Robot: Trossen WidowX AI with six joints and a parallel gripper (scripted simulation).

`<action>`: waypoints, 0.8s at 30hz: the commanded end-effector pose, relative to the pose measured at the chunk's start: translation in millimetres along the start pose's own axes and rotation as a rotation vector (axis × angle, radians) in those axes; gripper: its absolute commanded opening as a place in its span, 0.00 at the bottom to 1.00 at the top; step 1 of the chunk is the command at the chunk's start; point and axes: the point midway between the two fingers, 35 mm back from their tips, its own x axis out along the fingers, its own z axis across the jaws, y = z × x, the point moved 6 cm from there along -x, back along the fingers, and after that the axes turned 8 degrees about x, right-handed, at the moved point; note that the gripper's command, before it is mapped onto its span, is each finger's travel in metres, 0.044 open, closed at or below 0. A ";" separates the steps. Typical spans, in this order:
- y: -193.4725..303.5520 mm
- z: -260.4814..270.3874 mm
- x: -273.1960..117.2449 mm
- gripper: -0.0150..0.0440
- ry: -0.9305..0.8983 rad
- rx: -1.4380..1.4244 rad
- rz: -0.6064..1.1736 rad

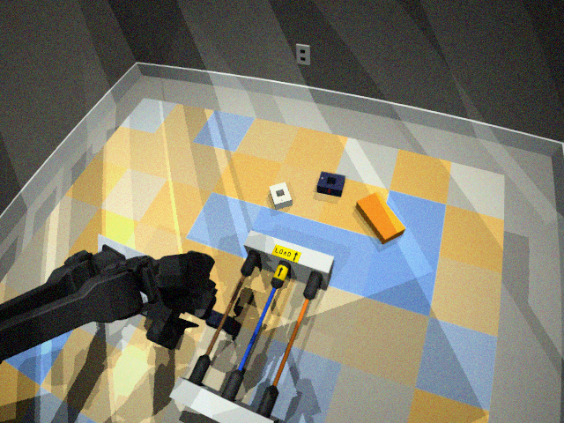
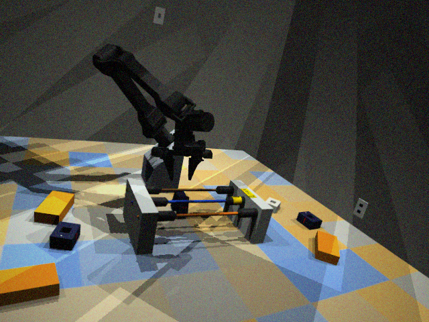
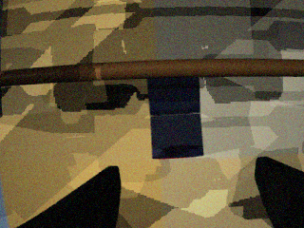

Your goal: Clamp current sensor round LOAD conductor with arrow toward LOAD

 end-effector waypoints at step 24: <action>3.7 -2.1 44.5 0.73 0.009 -0.008 0.002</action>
